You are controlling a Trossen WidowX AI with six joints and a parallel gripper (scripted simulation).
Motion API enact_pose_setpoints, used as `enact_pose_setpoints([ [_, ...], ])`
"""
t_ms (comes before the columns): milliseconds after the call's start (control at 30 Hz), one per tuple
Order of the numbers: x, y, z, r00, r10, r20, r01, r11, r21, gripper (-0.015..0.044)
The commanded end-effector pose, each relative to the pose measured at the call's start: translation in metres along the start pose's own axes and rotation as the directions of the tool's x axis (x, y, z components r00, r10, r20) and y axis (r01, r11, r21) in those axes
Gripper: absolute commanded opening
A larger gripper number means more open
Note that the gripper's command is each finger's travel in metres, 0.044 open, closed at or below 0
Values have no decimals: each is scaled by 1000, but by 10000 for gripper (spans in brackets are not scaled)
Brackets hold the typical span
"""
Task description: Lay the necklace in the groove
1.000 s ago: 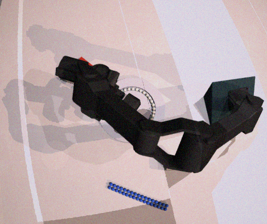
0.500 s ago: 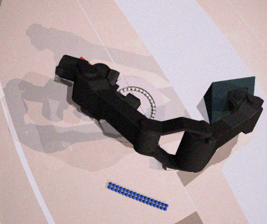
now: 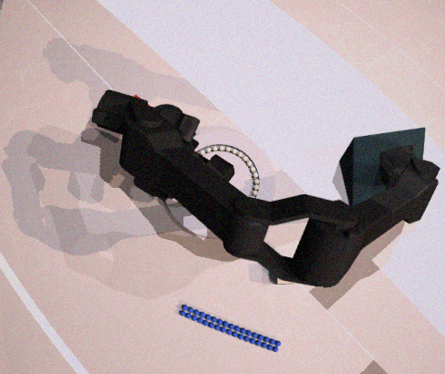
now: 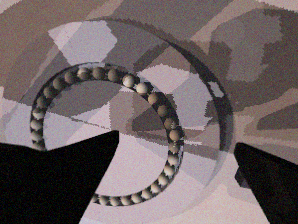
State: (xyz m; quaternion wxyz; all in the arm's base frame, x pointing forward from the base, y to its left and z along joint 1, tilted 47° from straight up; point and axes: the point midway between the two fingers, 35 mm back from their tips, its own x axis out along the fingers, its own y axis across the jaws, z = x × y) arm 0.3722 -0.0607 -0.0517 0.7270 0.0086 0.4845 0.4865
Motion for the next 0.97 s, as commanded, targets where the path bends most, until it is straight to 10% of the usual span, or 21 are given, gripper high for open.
enact_pose_setpoints([
  [0,-1,0,0,1000,0,2,0,1000,-6,440],
  [933,-80,2,-1,1000,-1,-2,1,1000,1,440],
])
